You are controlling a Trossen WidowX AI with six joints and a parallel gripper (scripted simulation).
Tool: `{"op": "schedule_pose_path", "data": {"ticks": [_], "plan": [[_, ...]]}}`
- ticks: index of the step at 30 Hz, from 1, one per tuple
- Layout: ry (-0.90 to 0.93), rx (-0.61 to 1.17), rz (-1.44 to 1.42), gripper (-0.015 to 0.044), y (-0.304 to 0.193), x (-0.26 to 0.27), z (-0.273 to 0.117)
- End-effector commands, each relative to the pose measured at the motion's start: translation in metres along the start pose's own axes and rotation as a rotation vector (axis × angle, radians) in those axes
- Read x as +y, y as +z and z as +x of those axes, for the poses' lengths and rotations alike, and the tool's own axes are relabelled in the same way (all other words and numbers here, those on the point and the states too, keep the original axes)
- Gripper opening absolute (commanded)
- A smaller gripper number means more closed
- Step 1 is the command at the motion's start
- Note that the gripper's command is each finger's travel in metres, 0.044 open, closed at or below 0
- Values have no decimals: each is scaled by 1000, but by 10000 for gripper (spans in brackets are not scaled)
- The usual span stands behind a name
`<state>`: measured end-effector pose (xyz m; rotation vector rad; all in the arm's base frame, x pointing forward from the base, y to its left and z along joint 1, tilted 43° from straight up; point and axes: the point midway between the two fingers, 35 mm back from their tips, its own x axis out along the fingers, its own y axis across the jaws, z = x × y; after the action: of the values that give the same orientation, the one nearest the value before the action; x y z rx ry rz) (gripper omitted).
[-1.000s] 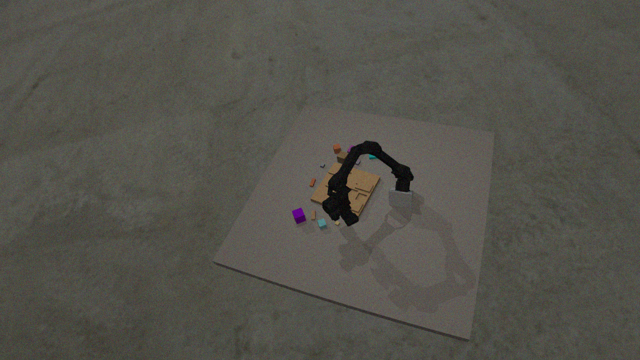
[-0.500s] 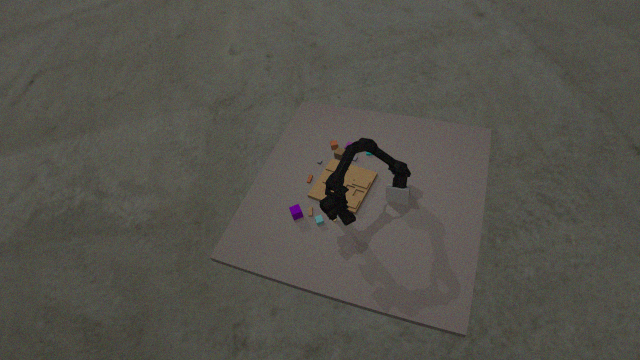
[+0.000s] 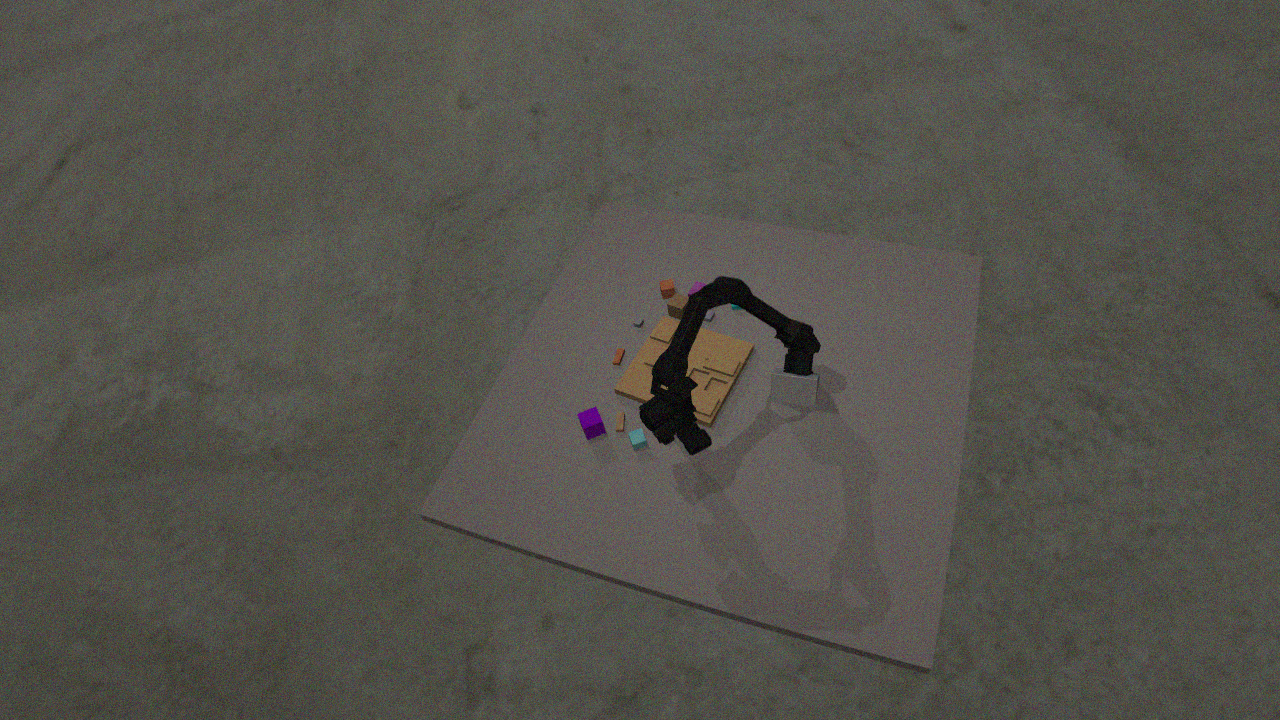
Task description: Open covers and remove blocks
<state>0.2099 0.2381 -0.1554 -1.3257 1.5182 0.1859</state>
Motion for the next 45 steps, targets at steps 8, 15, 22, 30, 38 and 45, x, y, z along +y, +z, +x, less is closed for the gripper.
{"op": "schedule_pose_path", "data": {"ticks": [8,15,22,30,38,45], "plan": [[-5,14,-7,80,-5,-1,24],[-6,15,-7,80,-7,-1,34],[-6,15,-7,80,-7,-1,35],[-2,8,0,238,-5,0,32],[-2,8,-1,440,-5,0,30],[-2,9,-3,440,-4,0,9]]}}
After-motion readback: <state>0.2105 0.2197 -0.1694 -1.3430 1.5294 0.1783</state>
